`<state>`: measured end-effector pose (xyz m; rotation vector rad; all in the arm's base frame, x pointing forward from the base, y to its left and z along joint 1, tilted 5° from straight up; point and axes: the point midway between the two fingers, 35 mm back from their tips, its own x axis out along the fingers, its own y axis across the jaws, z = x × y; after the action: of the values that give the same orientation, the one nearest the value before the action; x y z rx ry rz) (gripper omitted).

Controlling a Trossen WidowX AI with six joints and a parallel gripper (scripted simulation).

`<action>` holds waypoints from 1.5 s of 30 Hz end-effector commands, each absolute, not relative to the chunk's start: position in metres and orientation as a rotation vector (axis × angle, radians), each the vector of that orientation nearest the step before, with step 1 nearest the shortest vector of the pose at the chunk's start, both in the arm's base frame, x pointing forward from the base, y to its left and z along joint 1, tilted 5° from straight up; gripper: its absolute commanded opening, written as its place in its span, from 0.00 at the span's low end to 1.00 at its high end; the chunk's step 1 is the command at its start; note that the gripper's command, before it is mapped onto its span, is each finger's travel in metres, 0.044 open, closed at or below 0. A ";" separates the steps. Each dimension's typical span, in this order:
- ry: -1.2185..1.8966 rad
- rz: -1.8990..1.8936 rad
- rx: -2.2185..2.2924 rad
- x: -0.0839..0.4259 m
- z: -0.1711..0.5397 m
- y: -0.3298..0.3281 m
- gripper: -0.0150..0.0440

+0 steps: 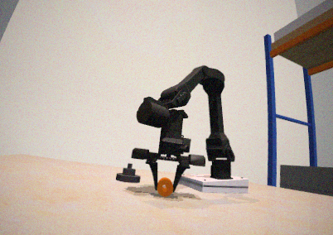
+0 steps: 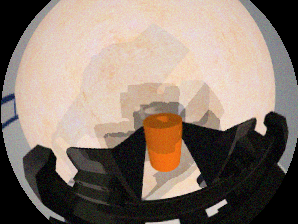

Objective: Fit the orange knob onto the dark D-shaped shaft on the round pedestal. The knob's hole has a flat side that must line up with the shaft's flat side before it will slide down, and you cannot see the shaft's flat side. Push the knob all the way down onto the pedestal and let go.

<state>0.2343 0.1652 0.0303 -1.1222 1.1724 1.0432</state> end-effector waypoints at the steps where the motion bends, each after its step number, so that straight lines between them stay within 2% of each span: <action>1: 1.157 1.051 -1.112 0.234 0.031 0.164 0.56; 45: 0.581 1.307 -0.636 0.227 0.046 0.120 0.56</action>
<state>0.2279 0.1238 0.0457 -0.6729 0.6301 1.2909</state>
